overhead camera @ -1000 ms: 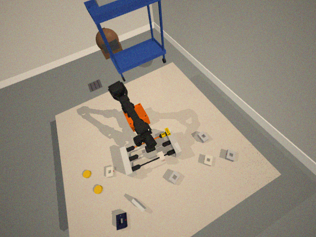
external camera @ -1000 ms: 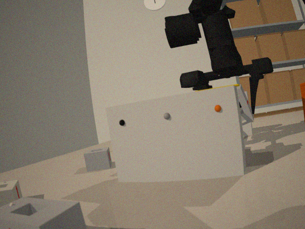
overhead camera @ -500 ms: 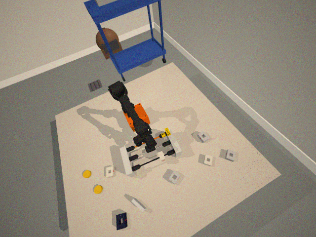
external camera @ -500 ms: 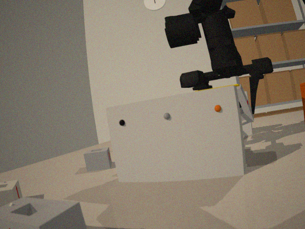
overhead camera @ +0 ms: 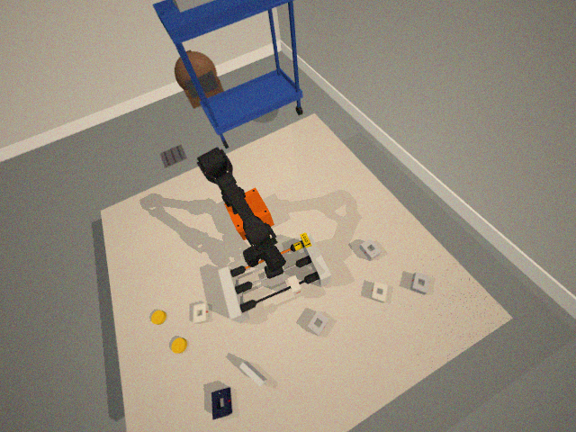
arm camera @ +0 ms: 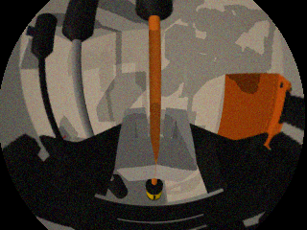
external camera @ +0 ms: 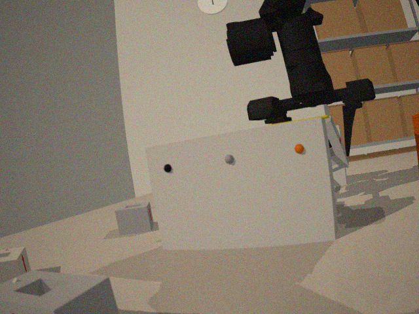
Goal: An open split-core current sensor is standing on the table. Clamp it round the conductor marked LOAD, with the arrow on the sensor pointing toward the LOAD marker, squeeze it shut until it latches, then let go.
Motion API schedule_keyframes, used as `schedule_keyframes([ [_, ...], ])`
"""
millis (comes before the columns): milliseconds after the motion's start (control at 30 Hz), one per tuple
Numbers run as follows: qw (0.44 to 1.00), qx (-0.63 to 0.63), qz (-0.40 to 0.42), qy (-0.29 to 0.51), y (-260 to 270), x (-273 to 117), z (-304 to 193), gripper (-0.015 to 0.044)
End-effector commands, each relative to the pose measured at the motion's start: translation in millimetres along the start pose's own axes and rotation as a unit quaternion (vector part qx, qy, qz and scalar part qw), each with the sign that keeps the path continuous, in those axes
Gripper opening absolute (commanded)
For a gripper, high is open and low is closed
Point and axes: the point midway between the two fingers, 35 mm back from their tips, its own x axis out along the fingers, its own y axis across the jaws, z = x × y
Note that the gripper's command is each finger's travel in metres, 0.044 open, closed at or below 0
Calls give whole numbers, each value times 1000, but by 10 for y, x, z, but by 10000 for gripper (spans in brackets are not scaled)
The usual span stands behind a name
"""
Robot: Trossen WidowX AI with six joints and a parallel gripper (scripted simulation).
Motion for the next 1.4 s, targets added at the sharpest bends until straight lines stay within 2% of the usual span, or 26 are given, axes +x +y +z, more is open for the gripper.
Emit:
schedule_keyframes([
  [0,1000,0,1,2,7,-1,-6,0],
  [200,1000,0,1,2,7,-1,-6,0],
  [767,1000,-1,-12,1,5,-20,-6,440],
  [933,995,-5,-102,12,26,-197,-44,440],
  [1367,995,-5,-101,13,-6,-27,-61,440],
])
